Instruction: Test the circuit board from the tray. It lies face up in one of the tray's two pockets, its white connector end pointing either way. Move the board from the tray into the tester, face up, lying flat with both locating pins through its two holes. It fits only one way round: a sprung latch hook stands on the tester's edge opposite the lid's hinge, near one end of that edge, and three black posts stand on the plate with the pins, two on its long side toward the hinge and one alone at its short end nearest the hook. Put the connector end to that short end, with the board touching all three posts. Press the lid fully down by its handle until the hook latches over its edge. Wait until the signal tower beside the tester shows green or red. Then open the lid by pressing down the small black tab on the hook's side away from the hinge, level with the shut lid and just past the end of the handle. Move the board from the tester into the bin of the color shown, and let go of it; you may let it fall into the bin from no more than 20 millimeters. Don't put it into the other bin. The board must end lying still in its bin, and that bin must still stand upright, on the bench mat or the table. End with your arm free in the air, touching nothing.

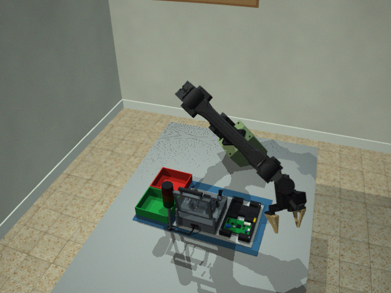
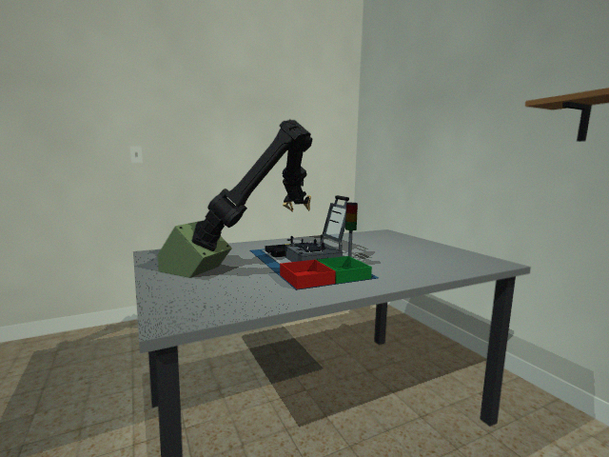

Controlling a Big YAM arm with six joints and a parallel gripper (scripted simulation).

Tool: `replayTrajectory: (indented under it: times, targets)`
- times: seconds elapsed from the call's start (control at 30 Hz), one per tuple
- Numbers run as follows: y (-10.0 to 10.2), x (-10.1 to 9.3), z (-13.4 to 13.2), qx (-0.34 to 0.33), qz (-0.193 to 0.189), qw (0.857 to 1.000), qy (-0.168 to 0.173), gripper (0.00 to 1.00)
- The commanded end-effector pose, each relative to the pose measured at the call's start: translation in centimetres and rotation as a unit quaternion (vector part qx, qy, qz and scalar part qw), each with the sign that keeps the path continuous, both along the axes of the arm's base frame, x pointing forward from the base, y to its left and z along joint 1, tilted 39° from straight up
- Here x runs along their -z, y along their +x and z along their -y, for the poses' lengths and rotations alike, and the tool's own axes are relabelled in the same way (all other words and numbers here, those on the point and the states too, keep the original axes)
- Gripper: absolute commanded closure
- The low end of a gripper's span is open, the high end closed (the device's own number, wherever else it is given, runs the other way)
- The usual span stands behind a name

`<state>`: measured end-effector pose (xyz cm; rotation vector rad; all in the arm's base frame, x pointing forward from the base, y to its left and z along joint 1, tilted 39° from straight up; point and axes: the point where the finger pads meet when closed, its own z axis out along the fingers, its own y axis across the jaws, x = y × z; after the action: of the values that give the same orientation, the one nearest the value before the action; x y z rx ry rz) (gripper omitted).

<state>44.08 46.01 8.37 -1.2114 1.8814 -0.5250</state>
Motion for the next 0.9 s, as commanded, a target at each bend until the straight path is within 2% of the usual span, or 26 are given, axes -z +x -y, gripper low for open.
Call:
replayTrajectory:
  times: [0.0, 0.03, 0.1, 0.17, 0.2, 0.27, 0.3, 0.33, 0.37, 0.4, 0.43, 0.5, 0.53, 0.6, 0.67, 0.77, 0.87]
  targets:
    - [-1.5, -6.4, -2.8, -0.029, 0.002, 1.000, -0.008, 0.00]
    - [-2.0, -7.0, -2.5, -0.035, -0.011, 0.999, -0.031, 0.00]
    - [-2.0, -7.0, -2.5, -0.035, -0.011, 0.999, -0.031, 0.00]
    - [-3.4, -8.3, -1.4, -0.046, -0.038, 0.995, -0.080, 0.00]
    - [-3.4, -8.3, -1.4, -0.046, -0.038, 0.995, -0.081, 0.00]
    - [-4.9, -9.8, 0.0, -0.059, -0.067, 0.987, -0.133, 0.00]
    - [-4.9, -9.9, 0.0, -0.059, -0.067, 0.987, -0.133, 0.00]
    - [-5.8, -10.7, 0.8, -0.065, -0.082, 0.982, -0.159, 0.00]
    - [-5.8, -10.7, 0.8, -0.065, -0.082, 0.982, -0.160, 0.00]
    - [-6.6, -11.7, 1.7, -0.072, -0.096, 0.975, -0.186, 0.00]
    - [-6.6, -11.7, 1.7, -0.071, -0.096, 0.975, -0.186, 0.00]
    - [-8.3, -13.6, 3.6, -0.084, -0.125, 0.960, -0.236, 0.00]
    - [-8.3, -13.6, 3.6, -0.084, -0.124, 0.960, -0.236, 0.00]
    - [-10.0, -15.6, 5.6, -0.095, -0.150, 0.943, -0.281, 0.00]
    - [-10.0, -15.6, 5.6, -0.095, -0.150, 0.943, -0.281, 0.00]
    - [-12.1, -18.4, 8.3, -0.109, -0.182, 0.918, -0.336, 0.00]
    - [-13.5, -20.4, 10.3, -0.118, -0.204, 0.897, -0.373, 0.00]
